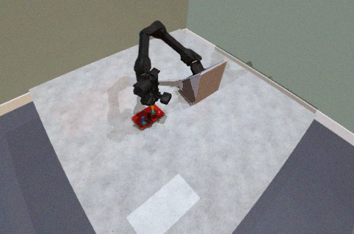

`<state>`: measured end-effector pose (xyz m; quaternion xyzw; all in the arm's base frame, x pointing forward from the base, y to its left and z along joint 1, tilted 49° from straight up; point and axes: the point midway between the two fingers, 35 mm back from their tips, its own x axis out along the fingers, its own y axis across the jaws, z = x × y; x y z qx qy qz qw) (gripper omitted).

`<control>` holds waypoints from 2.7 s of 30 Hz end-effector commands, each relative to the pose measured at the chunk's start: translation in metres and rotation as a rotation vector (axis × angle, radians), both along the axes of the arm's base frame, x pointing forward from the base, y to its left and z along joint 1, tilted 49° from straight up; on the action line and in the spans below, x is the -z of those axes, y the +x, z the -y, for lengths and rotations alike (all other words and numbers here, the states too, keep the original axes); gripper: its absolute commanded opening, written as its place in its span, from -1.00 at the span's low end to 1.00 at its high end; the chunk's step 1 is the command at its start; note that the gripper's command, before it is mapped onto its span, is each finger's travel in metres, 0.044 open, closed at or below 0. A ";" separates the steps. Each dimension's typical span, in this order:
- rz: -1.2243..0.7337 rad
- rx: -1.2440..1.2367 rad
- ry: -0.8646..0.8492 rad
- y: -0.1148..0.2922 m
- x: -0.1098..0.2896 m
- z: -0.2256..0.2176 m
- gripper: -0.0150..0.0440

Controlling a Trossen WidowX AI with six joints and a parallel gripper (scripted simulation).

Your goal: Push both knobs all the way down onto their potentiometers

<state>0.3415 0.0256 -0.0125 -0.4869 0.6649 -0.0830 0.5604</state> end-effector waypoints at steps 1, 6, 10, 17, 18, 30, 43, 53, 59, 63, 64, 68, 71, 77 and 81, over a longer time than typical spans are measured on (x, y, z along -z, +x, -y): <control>0.004 0.012 -0.003 0.002 0.004 0.008 -0.49; 0.004 0.012 -0.003 0.002 0.005 0.008 -0.49; 0.004 0.012 -0.003 0.002 0.007 0.011 -0.49; 0.004 0.012 -0.003 0.002 0.009 0.014 -0.49; 0.004 0.012 -0.003 0.002 0.009 0.014 -0.49; 0.004 0.012 -0.004 0.003 0.013 0.018 -0.49; 0.004 0.012 -0.004 0.003 0.016 0.021 -0.49; 0.004 0.012 -0.004 0.003 0.017 0.022 -0.49; 0.004 0.012 -0.004 0.004 0.018 0.023 -0.49; 0.004 0.012 -0.004 0.004 0.018 0.023 -0.49; 0.004 0.012 -0.004 0.004 0.018 0.023 -0.49; 0.004 0.012 -0.004 0.004 0.018 0.024 -0.49; 0.004 0.012 -0.004 0.004 0.018 0.024 -0.49; 0.004 0.012 -0.004 0.004 0.018 0.024 -0.49; 0.004 0.012 -0.004 0.004 0.018 0.024 -0.49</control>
